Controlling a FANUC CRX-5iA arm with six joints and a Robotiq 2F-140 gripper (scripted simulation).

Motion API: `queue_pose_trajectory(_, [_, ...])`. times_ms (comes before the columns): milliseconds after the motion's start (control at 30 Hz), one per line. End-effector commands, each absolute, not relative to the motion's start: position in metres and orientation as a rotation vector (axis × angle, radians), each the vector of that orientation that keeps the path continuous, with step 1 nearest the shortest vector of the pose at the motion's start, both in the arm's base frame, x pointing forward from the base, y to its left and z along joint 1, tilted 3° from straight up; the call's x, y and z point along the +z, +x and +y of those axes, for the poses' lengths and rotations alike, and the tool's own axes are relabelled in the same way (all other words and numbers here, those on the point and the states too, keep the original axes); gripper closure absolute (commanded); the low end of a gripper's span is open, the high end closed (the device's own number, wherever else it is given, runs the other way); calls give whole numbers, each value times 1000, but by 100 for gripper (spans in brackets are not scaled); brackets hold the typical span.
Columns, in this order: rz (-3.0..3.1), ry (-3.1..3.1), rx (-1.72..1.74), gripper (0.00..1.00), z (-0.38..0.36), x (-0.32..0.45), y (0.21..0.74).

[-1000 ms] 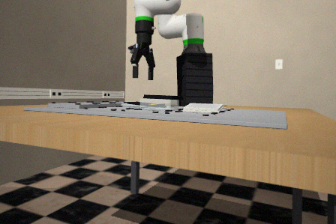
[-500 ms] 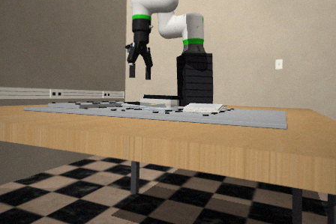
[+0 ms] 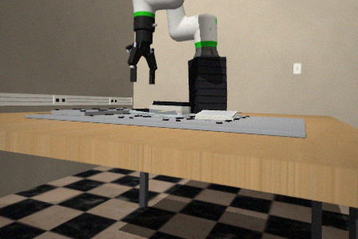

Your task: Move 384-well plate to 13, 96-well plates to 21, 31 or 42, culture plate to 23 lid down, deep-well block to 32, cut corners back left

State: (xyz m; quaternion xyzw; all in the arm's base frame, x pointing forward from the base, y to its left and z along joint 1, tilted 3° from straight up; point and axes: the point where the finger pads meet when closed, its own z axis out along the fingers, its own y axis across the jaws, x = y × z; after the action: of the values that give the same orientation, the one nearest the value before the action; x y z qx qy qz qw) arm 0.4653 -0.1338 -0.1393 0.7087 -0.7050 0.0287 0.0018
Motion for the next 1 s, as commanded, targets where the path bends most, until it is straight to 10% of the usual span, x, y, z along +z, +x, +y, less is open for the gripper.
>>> queue_pose_trajectory(0, [-2212,2224,90,0,-134,-138,476])
queue_pose_trajectory(967, [-2212,2224,90,0,-134,-138,491])
